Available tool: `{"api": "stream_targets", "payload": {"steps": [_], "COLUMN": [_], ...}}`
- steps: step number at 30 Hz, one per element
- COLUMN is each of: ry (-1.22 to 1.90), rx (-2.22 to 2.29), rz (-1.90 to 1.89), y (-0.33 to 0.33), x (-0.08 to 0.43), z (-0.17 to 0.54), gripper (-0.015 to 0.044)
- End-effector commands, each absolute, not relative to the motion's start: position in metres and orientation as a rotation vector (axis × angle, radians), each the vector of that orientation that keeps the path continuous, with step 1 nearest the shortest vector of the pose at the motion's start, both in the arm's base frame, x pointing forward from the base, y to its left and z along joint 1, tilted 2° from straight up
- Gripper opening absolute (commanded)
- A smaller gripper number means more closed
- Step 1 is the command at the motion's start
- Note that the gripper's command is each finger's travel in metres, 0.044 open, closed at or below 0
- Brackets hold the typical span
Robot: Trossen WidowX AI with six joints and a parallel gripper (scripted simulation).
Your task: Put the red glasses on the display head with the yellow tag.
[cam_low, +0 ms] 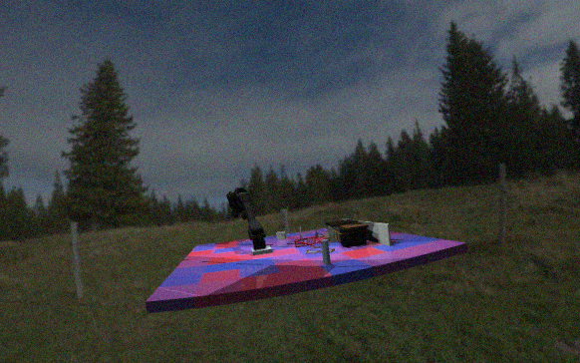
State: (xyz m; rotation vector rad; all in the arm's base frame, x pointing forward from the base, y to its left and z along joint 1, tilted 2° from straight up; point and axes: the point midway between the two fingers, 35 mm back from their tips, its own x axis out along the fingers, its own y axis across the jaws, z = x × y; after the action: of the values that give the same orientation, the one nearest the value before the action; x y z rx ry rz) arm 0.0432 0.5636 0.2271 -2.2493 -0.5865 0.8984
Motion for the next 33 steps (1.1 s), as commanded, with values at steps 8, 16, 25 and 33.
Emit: {"api": "stream_targets", "payload": {"steps": [8,16,25,33], "ry": [-0.586,-0.481,-0.232,0.002], "rx": [-2.249,-2.333,-2.449,-2.258], "rz": [0.898,1.025,1.483,2.048], "y": [0.564,0.544,0.469,0.370], "x": [0.043,0.094,0.190,0.243], "z": [0.227,0.201,0.146,0.111], "gripper": [0.0440,0.0230,0.0000,0.0000]}}
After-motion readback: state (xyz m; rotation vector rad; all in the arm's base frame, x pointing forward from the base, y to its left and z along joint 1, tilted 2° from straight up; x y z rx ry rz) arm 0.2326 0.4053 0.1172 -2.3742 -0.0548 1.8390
